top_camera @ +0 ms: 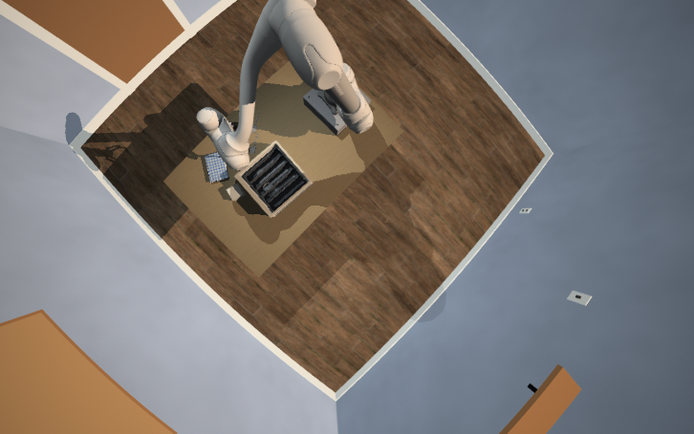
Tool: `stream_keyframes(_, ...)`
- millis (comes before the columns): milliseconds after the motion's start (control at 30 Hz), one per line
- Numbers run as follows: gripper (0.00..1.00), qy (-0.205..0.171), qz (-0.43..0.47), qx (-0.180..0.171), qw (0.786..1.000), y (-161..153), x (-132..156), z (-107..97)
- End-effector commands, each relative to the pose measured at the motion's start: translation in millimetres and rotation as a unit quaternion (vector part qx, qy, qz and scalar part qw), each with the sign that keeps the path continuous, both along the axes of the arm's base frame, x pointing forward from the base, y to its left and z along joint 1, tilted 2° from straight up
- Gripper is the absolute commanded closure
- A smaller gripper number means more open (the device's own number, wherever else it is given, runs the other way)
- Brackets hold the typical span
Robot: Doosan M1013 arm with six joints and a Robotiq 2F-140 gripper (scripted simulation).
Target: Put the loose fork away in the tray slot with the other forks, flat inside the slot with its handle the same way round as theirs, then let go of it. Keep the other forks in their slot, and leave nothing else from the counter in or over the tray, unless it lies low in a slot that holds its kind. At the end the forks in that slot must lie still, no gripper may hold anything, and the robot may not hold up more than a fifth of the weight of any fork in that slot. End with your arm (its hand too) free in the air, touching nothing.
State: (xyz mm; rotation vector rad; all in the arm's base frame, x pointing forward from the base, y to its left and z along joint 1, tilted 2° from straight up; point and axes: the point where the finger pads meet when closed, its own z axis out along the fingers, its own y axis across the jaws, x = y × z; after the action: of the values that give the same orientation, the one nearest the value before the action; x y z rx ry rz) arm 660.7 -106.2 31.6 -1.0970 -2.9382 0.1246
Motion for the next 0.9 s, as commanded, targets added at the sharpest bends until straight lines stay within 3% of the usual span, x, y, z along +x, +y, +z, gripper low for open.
stream_keyframes(0, 0.0, 0.006, 0.139, 0.011, 0.99, 1, 0, -11)
stream_keyframes(100, 0.0, 0.01, 0.217, 0.01, 0.976, 1, 0, -16)
stream_keyframes(167, 0.0, 0.01, 0.217, 0.01, 0.976, 1, 0, -16)
stream_keyframes(200, 0.0, 0.015, 0.291, 0.009, 0.956, 1, 0, -17)
stream_keyframes(433, 0.0, 0.026, 0.452, 0.008, 0.892, 1, 0, -24)
stream_keyframes(667, 0.0, 0.035, 0.605, 0.014, 0.795, 1, 0, -25)
stream_keyframes(733, 0.0, 0.035, 0.605, 0.014, 0.795, 1, 0, -25)
stream_keyframes(767, 0.82, 0.036, 0.662, 0.02, 0.748, 1, 0, -25)
stream_keyframes(867, 0.82, 0.036, 0.709, 0.028, 0.704, 1, 0, -25)
